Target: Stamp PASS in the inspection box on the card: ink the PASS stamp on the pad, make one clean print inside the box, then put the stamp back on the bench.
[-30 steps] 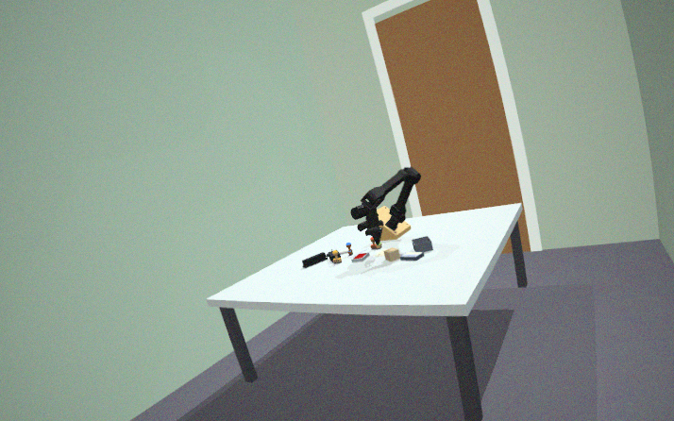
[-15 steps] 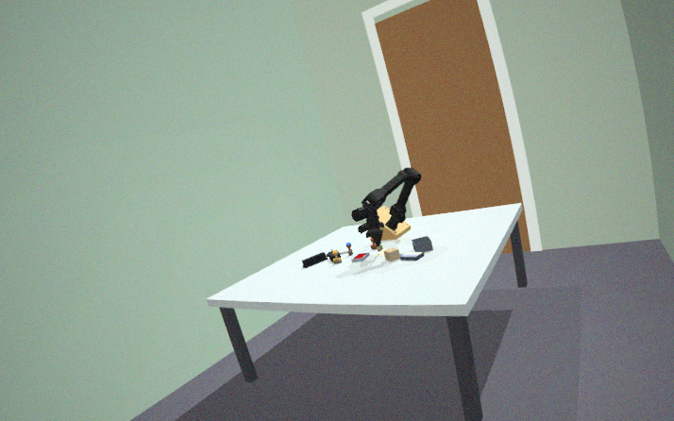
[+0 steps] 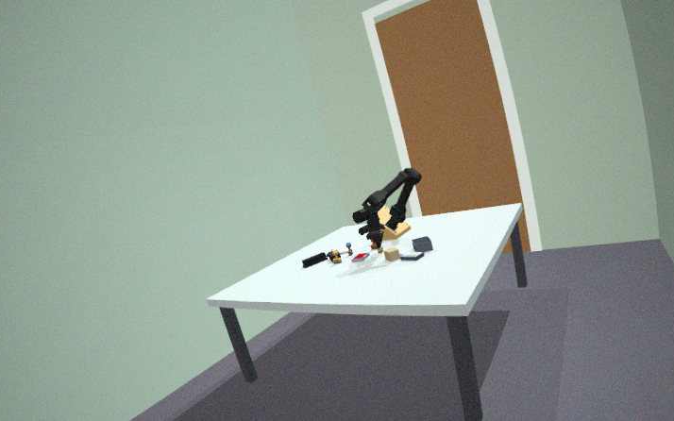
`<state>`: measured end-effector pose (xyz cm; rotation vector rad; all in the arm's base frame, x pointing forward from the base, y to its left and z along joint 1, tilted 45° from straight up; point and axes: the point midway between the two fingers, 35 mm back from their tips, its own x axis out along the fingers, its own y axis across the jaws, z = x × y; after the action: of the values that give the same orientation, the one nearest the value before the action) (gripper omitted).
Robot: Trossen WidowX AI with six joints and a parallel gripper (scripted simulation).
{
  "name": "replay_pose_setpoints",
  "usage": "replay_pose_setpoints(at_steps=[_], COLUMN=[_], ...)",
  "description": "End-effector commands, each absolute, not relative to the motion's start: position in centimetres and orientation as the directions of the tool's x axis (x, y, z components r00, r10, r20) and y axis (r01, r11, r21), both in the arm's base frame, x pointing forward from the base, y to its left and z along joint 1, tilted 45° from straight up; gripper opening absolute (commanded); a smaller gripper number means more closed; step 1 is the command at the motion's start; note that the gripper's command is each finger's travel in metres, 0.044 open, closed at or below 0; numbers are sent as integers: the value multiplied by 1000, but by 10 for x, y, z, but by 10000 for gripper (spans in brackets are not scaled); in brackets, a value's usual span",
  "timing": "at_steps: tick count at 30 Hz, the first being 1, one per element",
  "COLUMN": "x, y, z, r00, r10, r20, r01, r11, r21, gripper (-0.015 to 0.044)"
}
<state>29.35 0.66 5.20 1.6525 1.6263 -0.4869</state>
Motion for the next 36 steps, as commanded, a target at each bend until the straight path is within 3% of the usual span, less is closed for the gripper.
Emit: replay_pose_setpoints(at_steps=[1, 36], x=[293, 293], y=[10, 14], z=[50, 46], r00=[117, 119], r10=[683, 684], r20=[-721, -720], r01=[966, 966], r11=[90, 89], r21=[242, 244], gripper=[0, 0])
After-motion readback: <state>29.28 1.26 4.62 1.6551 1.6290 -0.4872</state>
